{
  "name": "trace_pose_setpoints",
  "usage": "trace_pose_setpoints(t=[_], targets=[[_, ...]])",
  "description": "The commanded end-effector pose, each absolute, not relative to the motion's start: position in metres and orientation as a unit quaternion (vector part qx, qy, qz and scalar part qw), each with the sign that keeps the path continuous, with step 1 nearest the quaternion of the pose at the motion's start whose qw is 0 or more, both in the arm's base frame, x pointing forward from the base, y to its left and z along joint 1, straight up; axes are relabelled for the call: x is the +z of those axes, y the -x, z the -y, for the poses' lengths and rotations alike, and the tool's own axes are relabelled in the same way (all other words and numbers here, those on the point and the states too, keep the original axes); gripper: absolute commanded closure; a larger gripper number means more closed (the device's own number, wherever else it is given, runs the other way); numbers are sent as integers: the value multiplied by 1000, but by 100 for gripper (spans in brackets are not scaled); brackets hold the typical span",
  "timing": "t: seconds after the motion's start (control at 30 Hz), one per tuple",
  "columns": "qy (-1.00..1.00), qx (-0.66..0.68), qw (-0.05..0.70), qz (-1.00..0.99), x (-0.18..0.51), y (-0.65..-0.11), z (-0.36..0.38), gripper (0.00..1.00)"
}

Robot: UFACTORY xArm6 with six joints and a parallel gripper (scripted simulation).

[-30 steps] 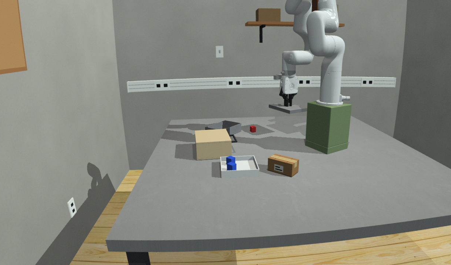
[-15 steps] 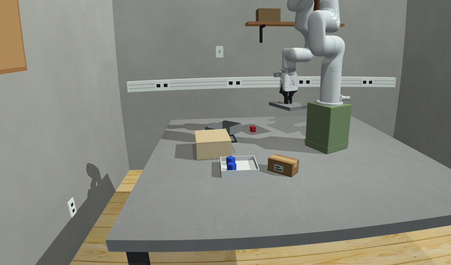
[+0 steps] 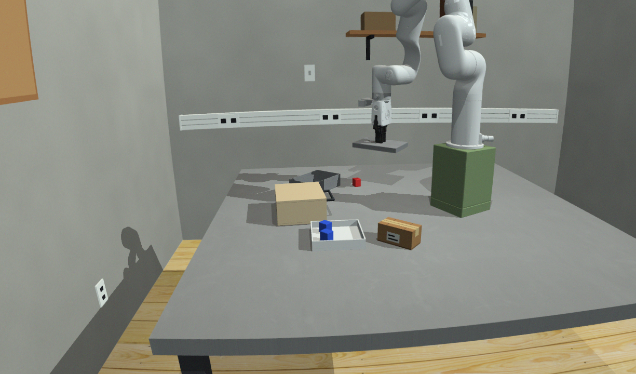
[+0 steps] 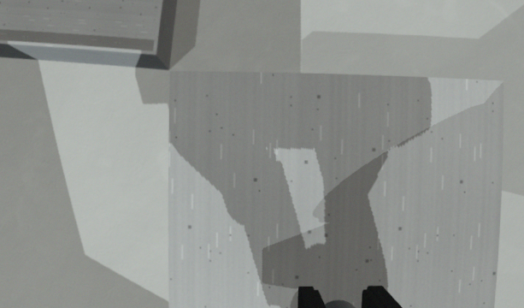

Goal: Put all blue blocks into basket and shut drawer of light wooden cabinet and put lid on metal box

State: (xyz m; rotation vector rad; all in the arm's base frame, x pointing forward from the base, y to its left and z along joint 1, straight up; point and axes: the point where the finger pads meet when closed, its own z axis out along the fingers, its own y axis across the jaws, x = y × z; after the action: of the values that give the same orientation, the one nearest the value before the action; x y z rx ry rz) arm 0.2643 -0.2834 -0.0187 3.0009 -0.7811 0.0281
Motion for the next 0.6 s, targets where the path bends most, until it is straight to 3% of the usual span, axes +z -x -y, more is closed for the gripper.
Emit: trace_pose_setpoints(t=[0.0,0.47,0.53,0.57], targets=[[-993,6,12,115,-23,-335,290,100],[-973,11,30,-228,-23,-491,230,100],[-973,11,30,-228,-23,-491,230,100],[-954,10,30,-298,-27,-524,222,100]])
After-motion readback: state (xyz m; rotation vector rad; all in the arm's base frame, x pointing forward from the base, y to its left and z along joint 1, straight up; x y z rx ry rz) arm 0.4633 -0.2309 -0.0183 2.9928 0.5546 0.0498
